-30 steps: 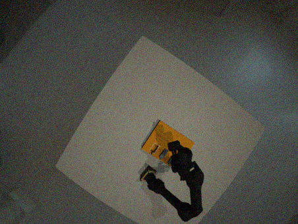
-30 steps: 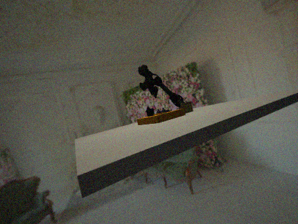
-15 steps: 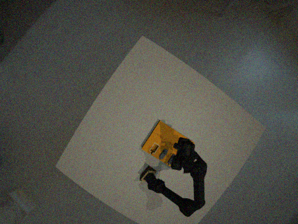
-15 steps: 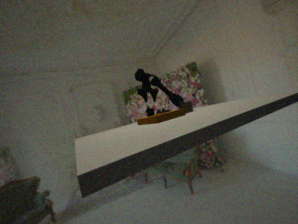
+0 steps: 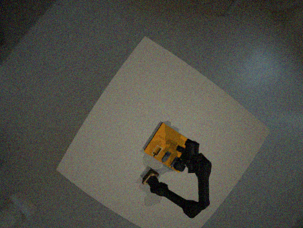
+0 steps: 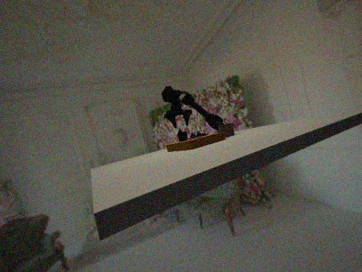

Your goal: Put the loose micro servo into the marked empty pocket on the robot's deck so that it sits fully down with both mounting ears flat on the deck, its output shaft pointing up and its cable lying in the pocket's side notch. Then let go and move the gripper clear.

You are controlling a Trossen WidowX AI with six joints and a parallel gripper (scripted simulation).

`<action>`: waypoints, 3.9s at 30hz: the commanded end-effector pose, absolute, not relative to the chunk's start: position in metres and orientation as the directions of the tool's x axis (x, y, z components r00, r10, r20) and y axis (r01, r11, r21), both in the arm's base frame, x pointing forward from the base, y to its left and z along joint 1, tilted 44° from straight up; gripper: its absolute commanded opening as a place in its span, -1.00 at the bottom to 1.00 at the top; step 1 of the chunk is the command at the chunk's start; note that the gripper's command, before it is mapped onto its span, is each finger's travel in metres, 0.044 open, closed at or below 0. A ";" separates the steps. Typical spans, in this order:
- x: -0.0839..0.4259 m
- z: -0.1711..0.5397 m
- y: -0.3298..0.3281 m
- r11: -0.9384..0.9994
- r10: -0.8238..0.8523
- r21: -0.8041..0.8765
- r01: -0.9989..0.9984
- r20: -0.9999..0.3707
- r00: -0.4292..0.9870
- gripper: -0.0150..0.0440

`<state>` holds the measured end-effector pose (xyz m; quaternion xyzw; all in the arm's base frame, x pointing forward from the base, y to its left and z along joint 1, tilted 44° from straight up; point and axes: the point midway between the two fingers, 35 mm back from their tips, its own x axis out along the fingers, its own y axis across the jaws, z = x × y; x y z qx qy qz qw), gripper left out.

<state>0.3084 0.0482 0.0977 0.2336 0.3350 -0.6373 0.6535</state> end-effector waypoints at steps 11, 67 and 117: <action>0.306 0.079 0.029 0.073 -0.681 -0.121 0.990 -0.731 -0.039 1.00; 0.301 0.098 0.031 0.073 -0.681 -0.122 0.990 -0.731 -0.040 -0.49; 0.299 0.011 0.125 0.472 -0.676 -0.473 0.744 -0.736 -0.038 -0.49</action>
